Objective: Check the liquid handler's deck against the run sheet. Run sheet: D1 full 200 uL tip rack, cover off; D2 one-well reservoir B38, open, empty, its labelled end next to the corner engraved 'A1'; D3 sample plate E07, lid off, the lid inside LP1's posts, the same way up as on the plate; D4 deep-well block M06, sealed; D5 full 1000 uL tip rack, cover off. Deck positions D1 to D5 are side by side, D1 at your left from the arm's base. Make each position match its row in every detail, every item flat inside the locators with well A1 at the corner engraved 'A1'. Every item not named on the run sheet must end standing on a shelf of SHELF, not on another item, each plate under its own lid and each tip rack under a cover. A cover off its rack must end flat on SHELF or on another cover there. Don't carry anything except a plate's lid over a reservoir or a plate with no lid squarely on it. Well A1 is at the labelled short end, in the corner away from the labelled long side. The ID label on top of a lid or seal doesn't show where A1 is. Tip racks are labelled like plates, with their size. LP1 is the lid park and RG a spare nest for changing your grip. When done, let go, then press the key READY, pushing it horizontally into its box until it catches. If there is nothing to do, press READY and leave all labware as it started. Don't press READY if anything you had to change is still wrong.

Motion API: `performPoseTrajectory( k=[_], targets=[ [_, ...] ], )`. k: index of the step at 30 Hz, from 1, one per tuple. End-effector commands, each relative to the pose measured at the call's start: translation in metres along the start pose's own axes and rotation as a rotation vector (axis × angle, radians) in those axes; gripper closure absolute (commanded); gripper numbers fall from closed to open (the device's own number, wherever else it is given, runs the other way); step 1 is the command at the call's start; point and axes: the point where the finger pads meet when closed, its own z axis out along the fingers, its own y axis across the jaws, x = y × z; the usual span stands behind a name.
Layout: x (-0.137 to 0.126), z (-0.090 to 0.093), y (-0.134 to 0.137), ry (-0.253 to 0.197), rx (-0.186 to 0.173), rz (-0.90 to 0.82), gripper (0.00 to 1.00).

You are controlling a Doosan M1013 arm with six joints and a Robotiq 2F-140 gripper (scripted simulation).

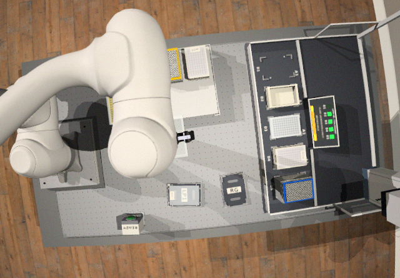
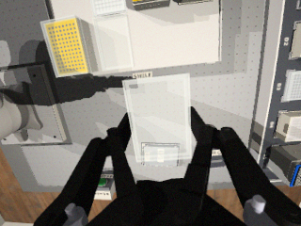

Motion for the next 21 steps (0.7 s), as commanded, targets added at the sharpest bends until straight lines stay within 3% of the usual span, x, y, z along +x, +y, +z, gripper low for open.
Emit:
performPoseTrajectory(
  k=[1,21],
  targets=[
    [0.013,-0.001,0.001,0.0,-0.001,0.001,0.9],
    [0.103,-0.001,0.003,0.001,-0.001,0.001,0.9]
  ],
)
